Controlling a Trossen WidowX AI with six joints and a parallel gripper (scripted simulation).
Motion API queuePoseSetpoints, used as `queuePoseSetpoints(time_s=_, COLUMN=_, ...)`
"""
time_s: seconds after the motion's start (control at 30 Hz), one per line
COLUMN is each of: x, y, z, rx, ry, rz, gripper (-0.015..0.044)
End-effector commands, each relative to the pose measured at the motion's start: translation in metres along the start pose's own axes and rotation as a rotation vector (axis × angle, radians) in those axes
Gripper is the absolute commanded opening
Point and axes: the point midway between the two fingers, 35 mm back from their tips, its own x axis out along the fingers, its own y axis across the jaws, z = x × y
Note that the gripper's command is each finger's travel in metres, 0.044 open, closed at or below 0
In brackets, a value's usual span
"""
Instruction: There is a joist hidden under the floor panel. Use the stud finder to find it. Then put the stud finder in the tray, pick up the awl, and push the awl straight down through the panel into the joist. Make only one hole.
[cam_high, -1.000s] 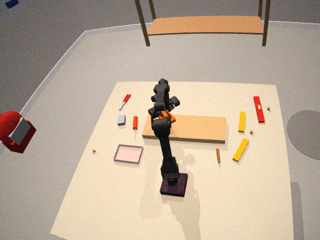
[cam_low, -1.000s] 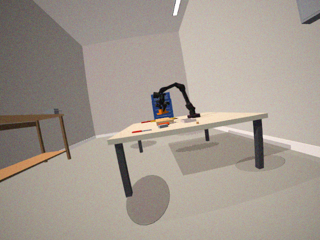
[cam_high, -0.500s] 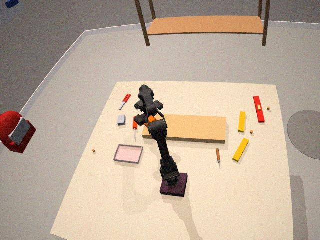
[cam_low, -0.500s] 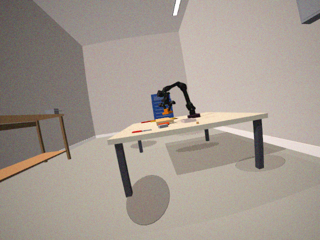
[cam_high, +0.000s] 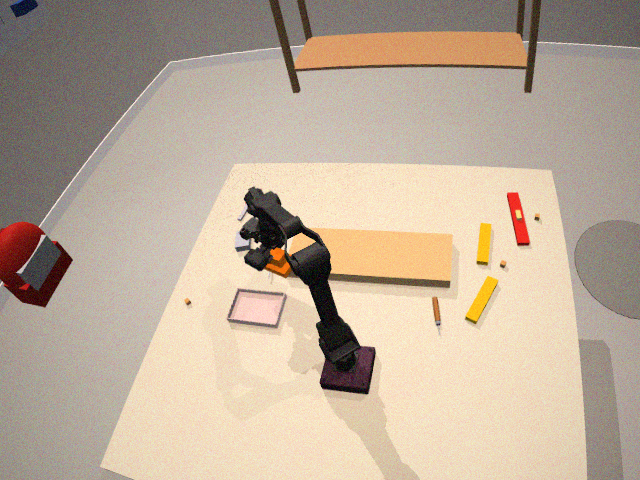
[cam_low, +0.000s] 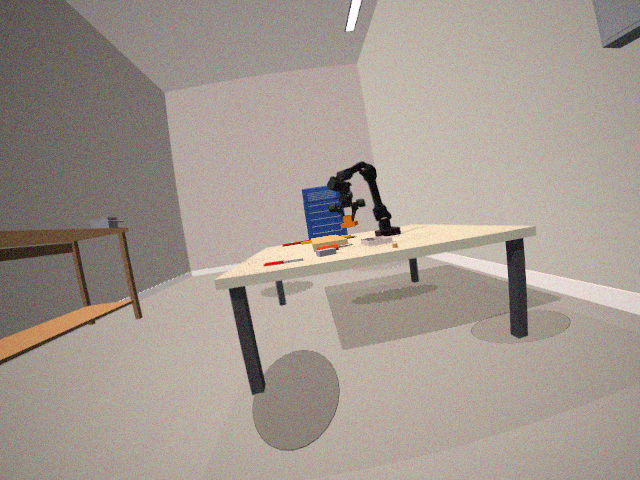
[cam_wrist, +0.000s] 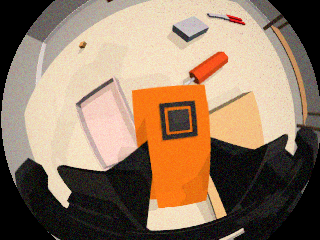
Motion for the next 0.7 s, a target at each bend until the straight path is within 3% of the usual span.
queuePoseSetpoints(time_s=0.0, x=-0.003, y=0.021, z=0.008, rx=-0.056, ry=-0.018, rz=0.004, gripper=0.0000)
queuePoseSetpoints(time_s=0.67, x=0.006, y=0.126, z=0.020, rx=-0.327, ry=-0.028, rz=0.077, gripper=0.0000)
